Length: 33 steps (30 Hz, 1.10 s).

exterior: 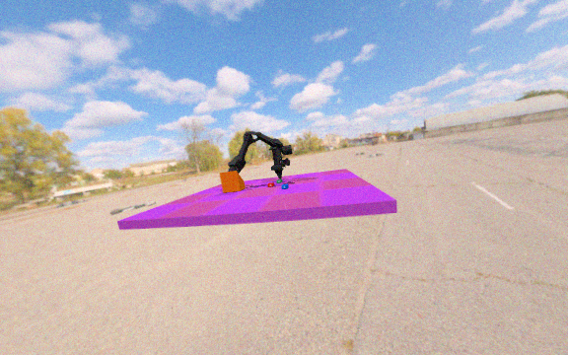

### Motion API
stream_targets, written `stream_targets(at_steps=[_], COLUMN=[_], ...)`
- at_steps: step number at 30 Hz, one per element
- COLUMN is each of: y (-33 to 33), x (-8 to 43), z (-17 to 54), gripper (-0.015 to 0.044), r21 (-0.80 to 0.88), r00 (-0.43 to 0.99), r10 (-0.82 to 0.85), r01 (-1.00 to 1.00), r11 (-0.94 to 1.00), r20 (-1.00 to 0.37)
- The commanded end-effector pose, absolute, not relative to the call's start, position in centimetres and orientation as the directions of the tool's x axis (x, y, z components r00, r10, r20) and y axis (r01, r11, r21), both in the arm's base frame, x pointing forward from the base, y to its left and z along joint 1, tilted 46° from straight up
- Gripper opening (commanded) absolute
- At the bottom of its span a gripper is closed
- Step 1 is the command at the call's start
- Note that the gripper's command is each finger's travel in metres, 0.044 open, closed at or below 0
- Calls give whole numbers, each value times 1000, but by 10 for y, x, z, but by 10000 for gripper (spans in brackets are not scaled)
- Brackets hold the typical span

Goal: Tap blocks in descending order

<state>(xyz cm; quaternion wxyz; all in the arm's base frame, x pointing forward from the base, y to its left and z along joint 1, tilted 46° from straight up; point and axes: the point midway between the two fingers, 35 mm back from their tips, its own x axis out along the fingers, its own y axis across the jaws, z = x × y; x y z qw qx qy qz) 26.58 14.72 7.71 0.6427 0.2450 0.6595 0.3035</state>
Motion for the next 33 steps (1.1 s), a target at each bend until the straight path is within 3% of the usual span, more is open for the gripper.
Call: stream_targets(at_steps=[1,17,26,33], y=[131,70,-7,-78], x=[268,273,335,353], z=[92,148,76,-5], gripper=[20,20,20,20], r21=[716,714,700,706], r00=[-51,-52,-46,-48], r10=[715,712,699,704], r01=[-66,-63,-63,-67], r11=[695,698,711,705], r20=[-698,-700,-714,-708])
